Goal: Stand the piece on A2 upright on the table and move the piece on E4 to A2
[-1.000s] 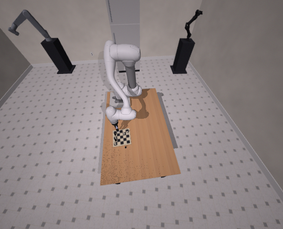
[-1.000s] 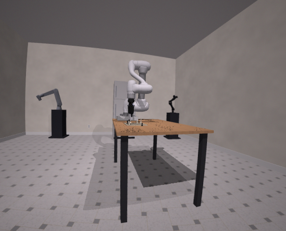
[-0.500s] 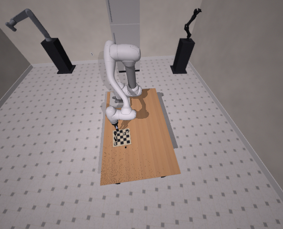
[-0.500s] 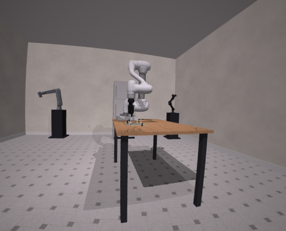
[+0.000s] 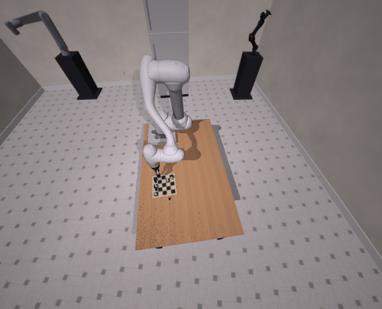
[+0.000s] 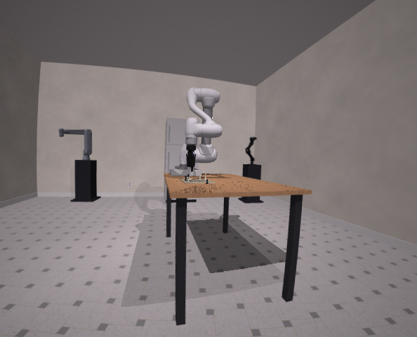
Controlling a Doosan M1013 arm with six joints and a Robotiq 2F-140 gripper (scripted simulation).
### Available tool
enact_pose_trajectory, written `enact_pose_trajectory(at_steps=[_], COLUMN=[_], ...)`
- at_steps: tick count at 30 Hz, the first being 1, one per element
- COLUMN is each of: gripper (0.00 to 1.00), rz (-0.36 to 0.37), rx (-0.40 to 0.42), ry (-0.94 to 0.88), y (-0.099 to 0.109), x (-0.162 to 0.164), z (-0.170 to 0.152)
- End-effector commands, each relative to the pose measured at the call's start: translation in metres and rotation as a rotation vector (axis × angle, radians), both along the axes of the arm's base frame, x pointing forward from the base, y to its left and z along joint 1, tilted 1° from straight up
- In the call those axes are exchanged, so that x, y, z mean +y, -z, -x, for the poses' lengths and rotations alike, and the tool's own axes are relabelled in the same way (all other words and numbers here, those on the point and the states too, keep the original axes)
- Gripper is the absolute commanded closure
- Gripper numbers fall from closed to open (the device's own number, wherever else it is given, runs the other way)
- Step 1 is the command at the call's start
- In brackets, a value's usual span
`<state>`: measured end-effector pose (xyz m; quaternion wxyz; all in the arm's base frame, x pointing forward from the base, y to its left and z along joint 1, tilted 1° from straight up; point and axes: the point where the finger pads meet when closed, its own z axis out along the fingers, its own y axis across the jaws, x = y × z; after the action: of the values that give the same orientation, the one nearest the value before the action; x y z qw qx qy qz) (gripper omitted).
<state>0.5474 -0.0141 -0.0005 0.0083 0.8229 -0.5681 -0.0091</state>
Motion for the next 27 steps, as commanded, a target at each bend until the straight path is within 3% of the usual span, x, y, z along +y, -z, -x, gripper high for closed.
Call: enact_pose_trajectory(at_steps=[1,14,27], gripper=[0.80,0.80,0.80], rz=[0.000,0.000,0.000], rx=[0.000,0.000,0.000], ry=[0.000,0.000,0.000], y=[0.006,0.025,0.027], x=[0.000,0.000,0.000], z=[0.000,0.001,0.001])
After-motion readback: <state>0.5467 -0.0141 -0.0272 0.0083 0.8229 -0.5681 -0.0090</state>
